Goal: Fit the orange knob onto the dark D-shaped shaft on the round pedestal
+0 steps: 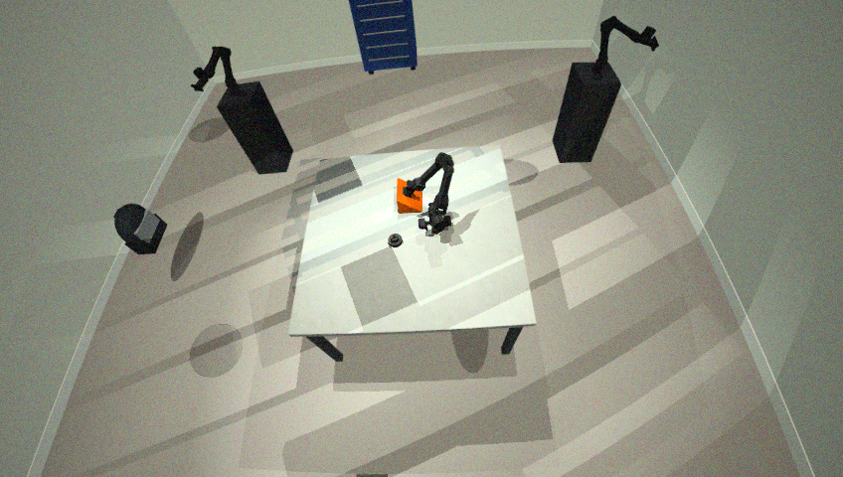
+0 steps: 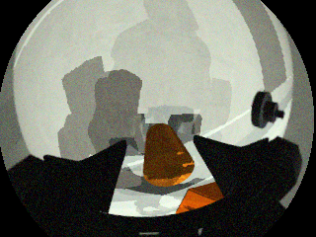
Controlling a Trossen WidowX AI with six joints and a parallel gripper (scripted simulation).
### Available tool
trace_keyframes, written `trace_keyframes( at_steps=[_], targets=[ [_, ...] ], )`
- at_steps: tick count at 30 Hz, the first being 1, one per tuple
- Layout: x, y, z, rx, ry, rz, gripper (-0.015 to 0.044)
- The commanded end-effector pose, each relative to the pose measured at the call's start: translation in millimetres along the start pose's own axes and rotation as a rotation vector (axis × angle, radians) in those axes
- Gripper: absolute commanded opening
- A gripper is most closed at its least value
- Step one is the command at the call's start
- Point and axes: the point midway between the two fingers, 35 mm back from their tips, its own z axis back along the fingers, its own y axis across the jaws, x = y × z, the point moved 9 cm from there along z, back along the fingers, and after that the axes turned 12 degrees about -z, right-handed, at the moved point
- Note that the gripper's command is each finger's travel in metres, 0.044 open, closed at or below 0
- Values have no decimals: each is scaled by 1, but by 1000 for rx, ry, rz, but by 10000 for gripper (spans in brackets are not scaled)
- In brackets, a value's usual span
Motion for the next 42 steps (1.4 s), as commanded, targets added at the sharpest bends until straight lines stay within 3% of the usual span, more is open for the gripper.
trace_keyframes(
  at_steps=[1,11,17,22,42],
  targets=[
    [0,0,-4,-3,-2,-2,440],
    [0,0,-4,-3,-2,-2,177],
    [0,0,-4,-3,-2,-2,138],
    [3,-2,11,-10,-4,-2,6],
    [-6,-10,132,-11,-1,-4,0]
  ],
)
